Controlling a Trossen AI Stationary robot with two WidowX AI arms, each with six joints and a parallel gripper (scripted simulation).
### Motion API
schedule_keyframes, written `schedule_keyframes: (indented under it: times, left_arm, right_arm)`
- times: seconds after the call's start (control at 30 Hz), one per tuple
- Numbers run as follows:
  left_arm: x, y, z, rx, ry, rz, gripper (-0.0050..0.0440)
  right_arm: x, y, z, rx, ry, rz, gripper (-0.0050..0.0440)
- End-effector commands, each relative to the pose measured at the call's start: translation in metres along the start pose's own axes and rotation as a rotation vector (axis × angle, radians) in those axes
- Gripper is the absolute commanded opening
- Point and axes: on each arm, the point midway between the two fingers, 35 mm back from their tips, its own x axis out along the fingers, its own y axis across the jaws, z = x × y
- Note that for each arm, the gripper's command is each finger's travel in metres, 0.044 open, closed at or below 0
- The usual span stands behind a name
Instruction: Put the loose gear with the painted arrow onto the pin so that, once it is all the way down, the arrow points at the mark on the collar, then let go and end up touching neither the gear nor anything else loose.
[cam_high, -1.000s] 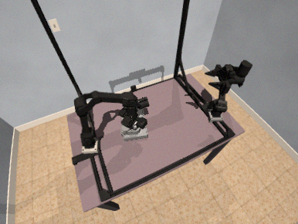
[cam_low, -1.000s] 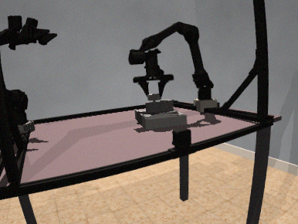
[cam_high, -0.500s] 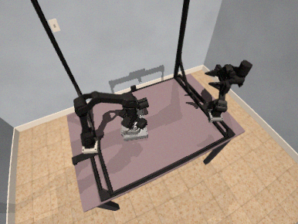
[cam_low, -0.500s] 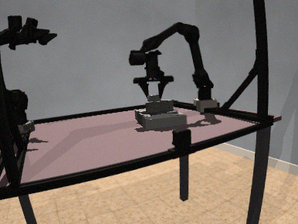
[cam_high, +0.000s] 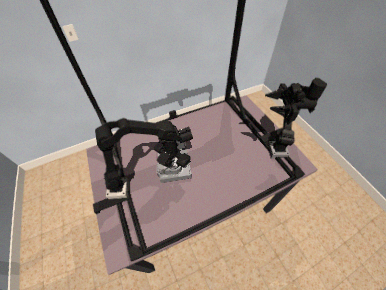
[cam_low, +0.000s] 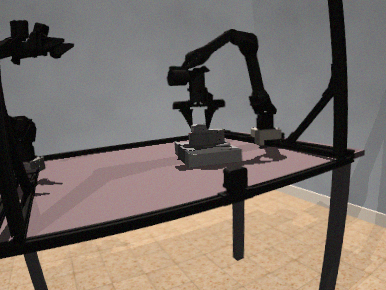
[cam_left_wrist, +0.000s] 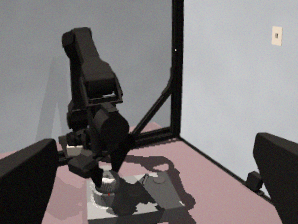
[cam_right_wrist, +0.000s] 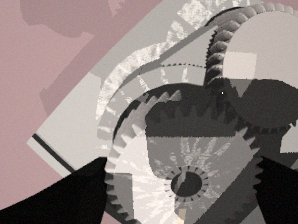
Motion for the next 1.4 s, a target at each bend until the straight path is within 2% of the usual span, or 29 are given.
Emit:
schedule_keyframes:
  times: [0.0, 1.37]
  left_arm:
    - [0.0, -0.0001, -0.0001, 0.003, 0.0, -0.001, 0.04]
    - [0.0, -0.0001, -0.0001, 0.003, 0.0, -0.001, 0.04]
  right_arm:
    - [0.0005, 0.0, 0.0, 0.012, 0.0, 0.001, 0.0]
    - [0.0098, 0.0, 0.0, 0.114, 0.0, 0.001, 0.0]
